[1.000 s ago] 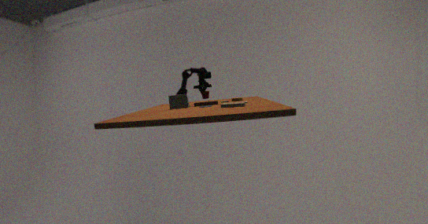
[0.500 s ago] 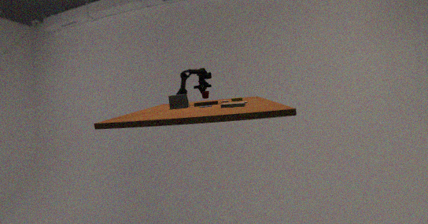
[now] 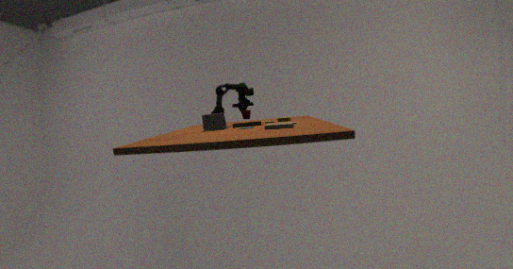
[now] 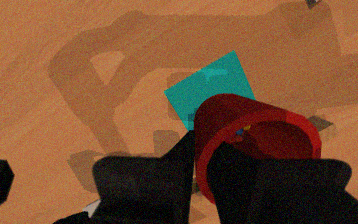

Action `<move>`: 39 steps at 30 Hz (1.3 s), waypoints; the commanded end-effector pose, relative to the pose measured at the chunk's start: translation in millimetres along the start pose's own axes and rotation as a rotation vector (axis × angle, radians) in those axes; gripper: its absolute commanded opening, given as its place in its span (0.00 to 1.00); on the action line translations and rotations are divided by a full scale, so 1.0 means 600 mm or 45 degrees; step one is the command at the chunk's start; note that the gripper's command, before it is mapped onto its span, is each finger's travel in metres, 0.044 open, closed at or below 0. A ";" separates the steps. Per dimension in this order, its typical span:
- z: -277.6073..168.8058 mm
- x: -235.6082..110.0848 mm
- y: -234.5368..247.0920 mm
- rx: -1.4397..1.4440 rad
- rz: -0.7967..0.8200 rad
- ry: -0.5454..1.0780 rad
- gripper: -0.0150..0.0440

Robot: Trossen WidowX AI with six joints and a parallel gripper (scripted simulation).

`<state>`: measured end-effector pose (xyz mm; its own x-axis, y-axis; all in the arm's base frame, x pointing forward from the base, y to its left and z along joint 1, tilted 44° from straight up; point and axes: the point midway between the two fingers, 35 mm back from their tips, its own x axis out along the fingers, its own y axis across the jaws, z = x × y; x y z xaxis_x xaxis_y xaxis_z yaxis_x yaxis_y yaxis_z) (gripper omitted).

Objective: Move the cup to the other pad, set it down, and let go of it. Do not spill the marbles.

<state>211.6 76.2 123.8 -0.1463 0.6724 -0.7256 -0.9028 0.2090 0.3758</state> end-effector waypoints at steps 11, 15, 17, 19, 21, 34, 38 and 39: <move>0.001 0.028 0.000 0.004 0.000 -0.006 0.25; 0.001 0.037 0.000 0.004 0.000 -0.006 0.25; 0.002 0.041 0.000 0.003 0.000 -0.006 0.25; 0.002 0.045 0.000 0.003 0.000 -0.006 0.25; 0.002 0.049 0.000 0.003 0.000 -0.006 0.25; 0.002 0.076 0.002 0.003 0.002 -0.008 0.25; 0.002 0.081 0.003 0.003 0.002 -0.009 0.25; 0.002 0.076 0.002 -0.001 0.001 -0.003 0.25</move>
<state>204.2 108.3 91.3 -0.1467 0.6738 -0.7242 -0.9027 0.2082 0.3766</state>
